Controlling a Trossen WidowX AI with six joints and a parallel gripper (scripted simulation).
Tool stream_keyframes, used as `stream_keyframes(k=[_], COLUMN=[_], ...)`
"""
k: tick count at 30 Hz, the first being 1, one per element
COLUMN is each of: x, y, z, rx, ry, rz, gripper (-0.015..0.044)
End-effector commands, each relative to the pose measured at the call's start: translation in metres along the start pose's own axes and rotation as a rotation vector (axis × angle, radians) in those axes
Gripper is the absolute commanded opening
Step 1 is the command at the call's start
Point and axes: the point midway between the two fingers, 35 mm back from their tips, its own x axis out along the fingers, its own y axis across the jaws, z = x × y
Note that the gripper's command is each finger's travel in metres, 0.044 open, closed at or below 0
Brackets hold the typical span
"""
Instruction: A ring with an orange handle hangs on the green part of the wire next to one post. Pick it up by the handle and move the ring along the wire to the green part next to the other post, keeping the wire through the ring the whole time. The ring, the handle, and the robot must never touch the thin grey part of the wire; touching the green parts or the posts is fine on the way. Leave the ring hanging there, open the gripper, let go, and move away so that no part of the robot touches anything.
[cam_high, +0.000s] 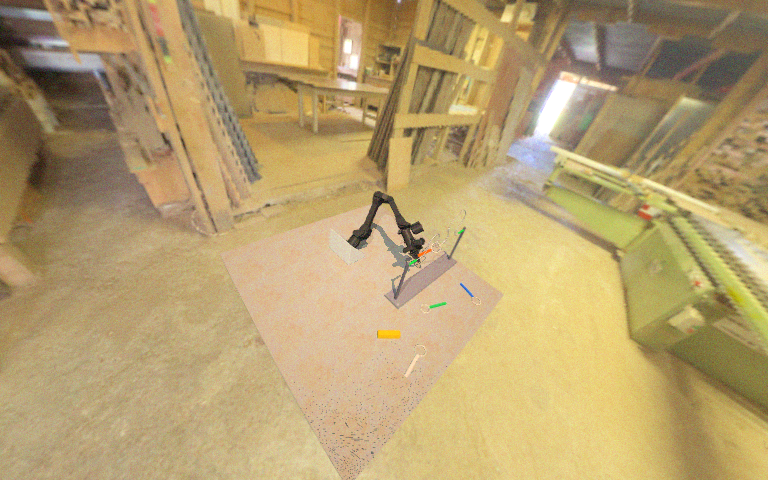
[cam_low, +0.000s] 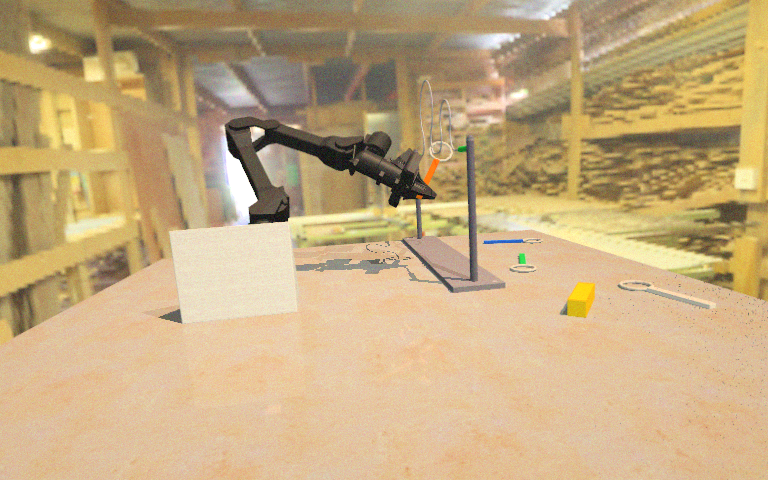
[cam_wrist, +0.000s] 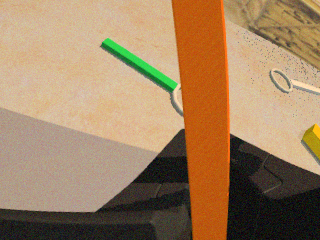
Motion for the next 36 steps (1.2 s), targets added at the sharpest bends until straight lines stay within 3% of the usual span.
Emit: stream_keyframes(k=[1, 36], x=[-0.004, -0.047], y=[-0.014, -0.117], z=[0.003, 0.056], rx=[-0.080, -0.809], ry=[0.002, 0.096], rz=[-0.050, -0.469], gripper=[-0.0150, -0.0150])
